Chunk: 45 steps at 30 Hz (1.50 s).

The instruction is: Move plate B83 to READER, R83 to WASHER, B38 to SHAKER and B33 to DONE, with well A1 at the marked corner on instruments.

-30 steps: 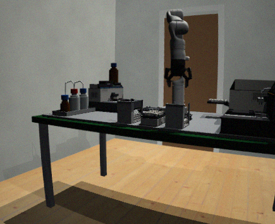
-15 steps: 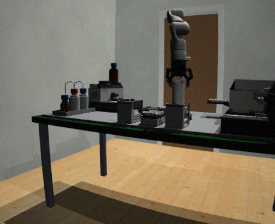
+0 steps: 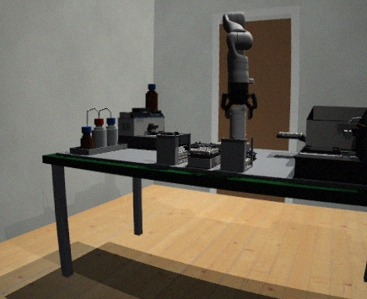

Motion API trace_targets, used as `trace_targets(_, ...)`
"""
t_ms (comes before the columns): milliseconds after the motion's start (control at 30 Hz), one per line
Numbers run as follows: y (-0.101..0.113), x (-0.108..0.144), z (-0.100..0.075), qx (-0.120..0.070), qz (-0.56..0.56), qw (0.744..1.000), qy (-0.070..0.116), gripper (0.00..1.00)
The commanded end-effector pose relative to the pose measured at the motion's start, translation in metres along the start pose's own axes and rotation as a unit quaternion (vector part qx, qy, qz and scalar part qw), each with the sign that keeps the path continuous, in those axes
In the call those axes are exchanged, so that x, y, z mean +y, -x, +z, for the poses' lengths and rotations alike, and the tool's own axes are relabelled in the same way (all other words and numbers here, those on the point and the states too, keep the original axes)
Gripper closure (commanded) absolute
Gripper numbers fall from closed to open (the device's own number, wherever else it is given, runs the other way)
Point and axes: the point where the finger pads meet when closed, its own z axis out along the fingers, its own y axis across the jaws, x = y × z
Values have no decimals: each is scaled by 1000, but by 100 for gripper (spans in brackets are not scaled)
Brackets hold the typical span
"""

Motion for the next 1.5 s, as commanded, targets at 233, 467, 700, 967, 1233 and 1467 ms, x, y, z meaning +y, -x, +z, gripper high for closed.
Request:
trace_targets(233,0,0,11,-1,0,1000,0,0)
trace_targets(467,0,0,20,-1,0,1000,0,0)
trace_targets(700,0,0,30,-1,0,1000,0,0)
trace_targets(967,0,0,38,-1,0,1000,0,0)
trace_targets(1233,1,0,48,-1,0,1000,0,0)
trace_targets(1467,1,0,55,-1,0,1000,0,0)
